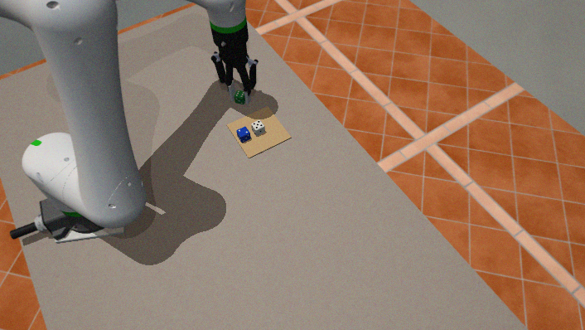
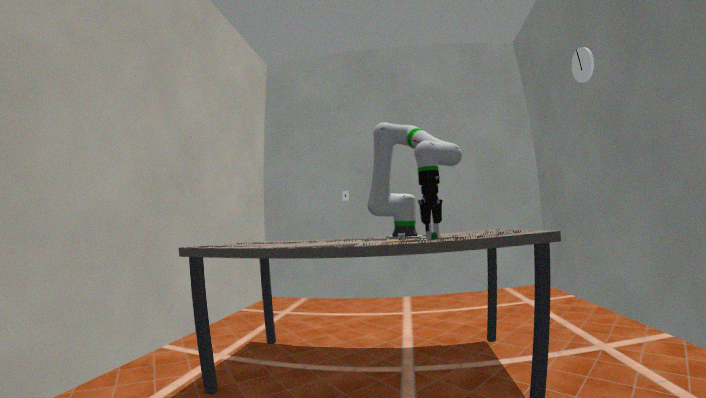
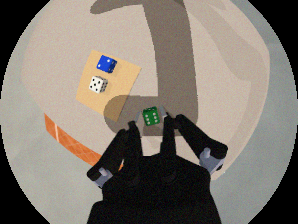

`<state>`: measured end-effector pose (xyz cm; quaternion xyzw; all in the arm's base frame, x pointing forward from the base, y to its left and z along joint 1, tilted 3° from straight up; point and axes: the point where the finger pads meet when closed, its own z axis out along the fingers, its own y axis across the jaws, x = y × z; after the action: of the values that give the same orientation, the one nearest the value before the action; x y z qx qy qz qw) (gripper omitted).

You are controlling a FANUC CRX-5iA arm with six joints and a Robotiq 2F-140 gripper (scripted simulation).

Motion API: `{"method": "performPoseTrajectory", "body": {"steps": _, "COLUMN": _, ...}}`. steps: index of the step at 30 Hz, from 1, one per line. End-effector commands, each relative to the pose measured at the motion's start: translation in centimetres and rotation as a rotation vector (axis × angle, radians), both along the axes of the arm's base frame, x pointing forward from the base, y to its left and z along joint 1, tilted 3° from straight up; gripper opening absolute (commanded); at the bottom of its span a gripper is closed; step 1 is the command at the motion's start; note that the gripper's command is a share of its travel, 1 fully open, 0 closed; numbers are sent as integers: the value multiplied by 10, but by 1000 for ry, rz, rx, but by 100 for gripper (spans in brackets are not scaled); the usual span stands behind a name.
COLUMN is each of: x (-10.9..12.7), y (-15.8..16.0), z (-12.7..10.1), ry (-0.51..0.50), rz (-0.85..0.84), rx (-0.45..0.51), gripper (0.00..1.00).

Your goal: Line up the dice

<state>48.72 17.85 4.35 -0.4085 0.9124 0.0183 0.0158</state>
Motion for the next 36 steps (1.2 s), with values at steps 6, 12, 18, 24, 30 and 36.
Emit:
{"method": "performPoseTrajectory", "body": {"steps": 6, "x": 0, "y": 0, "z": 0, "ry": 0, "rz": 0, "rx": 0, "gripper": 28}}
{"method": "performPoseTrajectory", "body": {"steps": 12, "x": 0, "y": 0, "z": 0, "ry": 0, "rz": 0, "rx": 0, "gripper": 28}}
{"method": "performPoseTrajectory", "body": {"steps": 18, "x": 0, "y": 0, "z": 0, "ry": 0, "rz": 0, "rx": 0, "gripper": 28}}
{"method": "performPoseTrajectory", "body": {"steps": 24, "x": 0, "y": 0, "z": 0, "ry": 0, "rz": 0, "rx": 0, "gripper": 28}}
{"method": "performPoseTrajectory", "body": {"steps": 30, "x": 0, "y": 0, "z": 0, "ry": 0, "rz": 0, "rx": 0, "gripper": 16}}
{"method": "performPoseTrajectory", "body": {"steps": 36, "x": 0, "y": 0, "z": 0, "ry": 0, "rz": 0, "rx": 0, "gripper": 16}}
